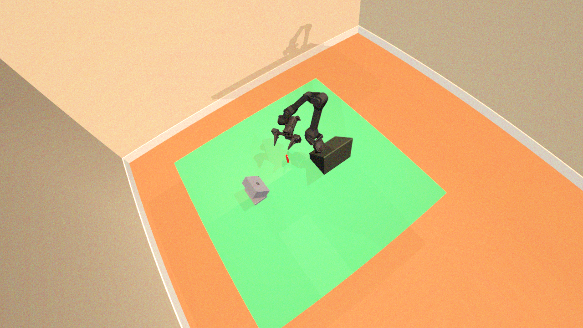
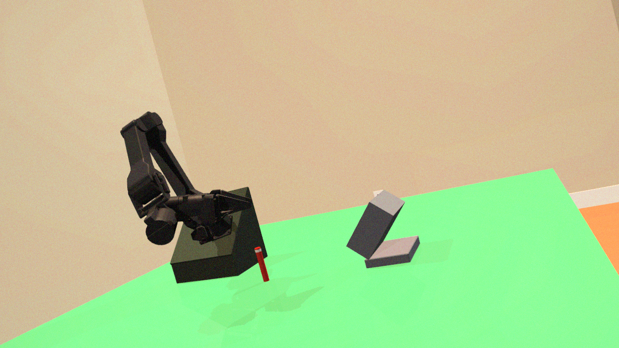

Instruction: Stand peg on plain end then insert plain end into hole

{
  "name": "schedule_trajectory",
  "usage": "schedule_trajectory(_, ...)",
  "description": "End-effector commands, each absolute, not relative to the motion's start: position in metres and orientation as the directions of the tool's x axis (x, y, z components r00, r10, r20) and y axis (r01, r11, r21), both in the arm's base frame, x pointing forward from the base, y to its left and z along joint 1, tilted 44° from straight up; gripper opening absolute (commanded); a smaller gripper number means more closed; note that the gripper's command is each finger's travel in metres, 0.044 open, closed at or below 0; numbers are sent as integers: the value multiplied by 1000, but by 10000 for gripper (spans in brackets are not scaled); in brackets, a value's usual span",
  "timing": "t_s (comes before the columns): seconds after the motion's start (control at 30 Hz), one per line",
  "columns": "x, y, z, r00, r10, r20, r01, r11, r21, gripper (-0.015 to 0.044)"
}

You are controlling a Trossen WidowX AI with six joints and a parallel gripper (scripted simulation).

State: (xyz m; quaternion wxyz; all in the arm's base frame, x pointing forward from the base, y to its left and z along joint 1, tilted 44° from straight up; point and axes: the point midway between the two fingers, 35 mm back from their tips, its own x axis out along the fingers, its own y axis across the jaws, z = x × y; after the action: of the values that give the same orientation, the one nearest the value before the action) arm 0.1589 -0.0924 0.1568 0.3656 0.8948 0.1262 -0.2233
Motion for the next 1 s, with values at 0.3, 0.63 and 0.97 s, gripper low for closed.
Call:
schedule_trajectory(0.3, 155, -54, 173, 845, 70, -530, 404, -734, 546, 440)
schedule_trajectory(0.63, 150, -57, 142, 661, 107, -743, 475, -826, 304, 440)
schedule_trajectory(0.97, 141, -62, 116, 412, 88, -907, 460, -880, 124, 440)
